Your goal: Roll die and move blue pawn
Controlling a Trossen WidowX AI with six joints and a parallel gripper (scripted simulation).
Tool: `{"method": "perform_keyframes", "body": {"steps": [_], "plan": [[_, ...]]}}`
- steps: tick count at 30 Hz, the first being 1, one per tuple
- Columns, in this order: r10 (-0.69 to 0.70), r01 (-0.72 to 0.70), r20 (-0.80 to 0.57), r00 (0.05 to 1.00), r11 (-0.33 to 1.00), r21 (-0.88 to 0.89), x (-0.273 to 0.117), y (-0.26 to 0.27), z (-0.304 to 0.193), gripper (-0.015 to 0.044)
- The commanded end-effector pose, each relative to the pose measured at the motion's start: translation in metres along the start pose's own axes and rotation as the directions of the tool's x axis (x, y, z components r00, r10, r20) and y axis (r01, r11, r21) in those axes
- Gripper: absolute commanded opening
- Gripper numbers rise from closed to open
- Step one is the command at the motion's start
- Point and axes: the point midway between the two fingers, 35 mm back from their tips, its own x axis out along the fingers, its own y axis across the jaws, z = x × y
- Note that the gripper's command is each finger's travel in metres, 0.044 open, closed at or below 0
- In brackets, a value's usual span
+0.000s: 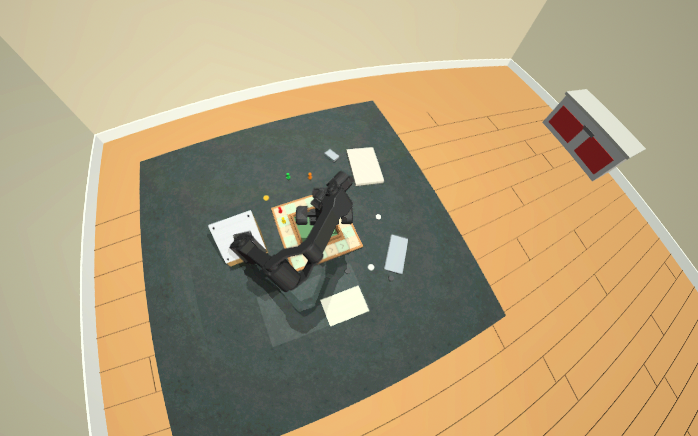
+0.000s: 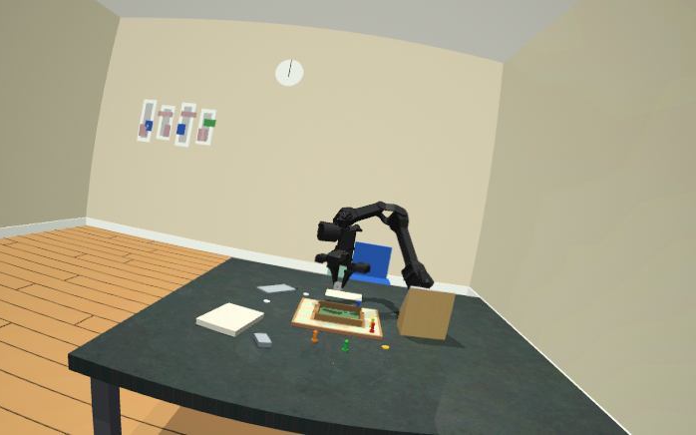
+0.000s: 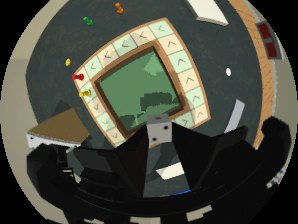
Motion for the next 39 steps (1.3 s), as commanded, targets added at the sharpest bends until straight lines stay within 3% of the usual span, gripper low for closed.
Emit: {"method": "perform_keyframes", "body": {"steps": [1,7,13,26,39], "plan": [[0.003,-0.003,-0.002,1.0,0.992,-0.126,0.005,0.012,0.014,0.0],[0.001,-0.004,-0.008,1.0,0.948,-0.318,0.012,0.029,0.034,0.0],[0.018,-0.015,0.005,1.0,0.941,-0.338,0.014,0.032,0.036,0.0],[0.251,-0.121,0.341,0.906,0.925,-0.36,0.026,0.042,0.035,0.0],[0.26,-0.014,0.684,0.681,0.939,-0.343,0.026,0.042,0.035,0.0]]}}
